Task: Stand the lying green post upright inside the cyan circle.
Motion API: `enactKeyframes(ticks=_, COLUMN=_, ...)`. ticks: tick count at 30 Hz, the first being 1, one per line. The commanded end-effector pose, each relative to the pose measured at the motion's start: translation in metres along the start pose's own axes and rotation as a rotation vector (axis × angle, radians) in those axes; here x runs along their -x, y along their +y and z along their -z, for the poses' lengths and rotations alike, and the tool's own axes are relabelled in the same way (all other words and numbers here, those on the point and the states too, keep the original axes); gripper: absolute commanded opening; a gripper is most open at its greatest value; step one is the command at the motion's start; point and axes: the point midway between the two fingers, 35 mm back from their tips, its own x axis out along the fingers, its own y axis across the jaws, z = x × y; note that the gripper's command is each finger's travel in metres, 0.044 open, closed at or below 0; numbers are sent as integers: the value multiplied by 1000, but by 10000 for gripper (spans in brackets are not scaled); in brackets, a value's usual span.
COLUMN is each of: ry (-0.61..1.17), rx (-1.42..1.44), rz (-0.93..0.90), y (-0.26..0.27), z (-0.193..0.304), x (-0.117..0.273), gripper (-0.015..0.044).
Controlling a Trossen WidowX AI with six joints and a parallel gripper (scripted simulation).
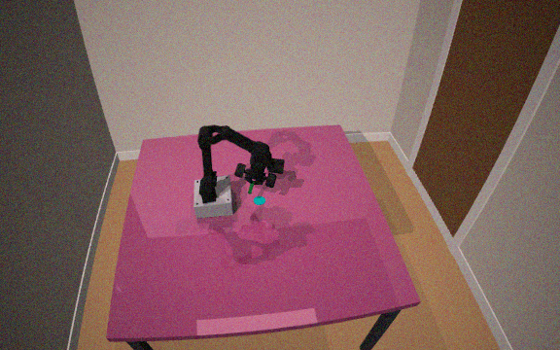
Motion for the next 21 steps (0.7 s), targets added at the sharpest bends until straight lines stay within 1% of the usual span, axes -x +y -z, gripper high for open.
enactKeyframes(ticks=1, ry=-23, rx=1, rz=-20, y=1, z=1, x=-2, gripper=22)
enactKeyframes(ticks=21, ry=-123, rx=18, rz=-64, y=5, z=3, x=-6, gripper=22)
